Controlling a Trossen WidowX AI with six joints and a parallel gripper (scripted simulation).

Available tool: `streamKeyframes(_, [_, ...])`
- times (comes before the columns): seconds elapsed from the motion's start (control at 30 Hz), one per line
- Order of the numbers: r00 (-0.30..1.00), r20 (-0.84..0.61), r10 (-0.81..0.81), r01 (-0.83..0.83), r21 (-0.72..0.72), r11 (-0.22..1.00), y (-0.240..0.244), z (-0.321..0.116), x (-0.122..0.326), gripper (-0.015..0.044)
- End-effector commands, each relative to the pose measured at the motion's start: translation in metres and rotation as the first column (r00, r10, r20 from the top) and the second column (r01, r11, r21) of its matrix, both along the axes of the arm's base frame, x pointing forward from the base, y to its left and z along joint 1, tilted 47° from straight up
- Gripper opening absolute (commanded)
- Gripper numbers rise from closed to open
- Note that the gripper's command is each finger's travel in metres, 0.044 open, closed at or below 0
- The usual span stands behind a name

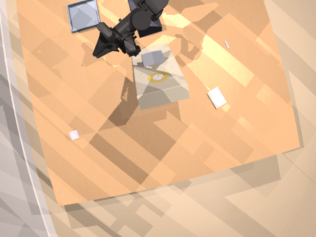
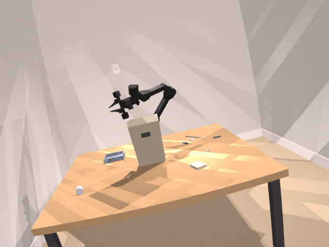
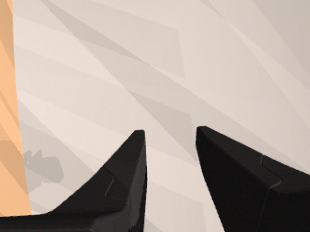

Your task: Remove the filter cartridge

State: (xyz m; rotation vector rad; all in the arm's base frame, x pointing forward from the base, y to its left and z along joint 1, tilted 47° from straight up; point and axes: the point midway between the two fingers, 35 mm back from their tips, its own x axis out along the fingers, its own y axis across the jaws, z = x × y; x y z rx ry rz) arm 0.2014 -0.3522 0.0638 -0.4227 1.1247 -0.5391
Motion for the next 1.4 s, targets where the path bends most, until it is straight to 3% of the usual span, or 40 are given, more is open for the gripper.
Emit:
streamKeyframes(0.0, [0.764,0.038,0.644,-0.644,0.004,0.765,0.074,0.004,0.045,0.0103])
streamKeyframes(0.2, [0.419,0.096,0.903,-0.892,-0.143,0.429,0.129,0.021,0.063,0.0103])
streamKeyframes(0.37, [0.132,0.100,0.986,-0.928,-0.338,0.158,0.170,0.044,0.069,0.0103])
streamKeyframes(1.37, [0.121,0.096,0.988,-0.928,-0.342,0.147,0.176,0.034,0.089,0.0103])
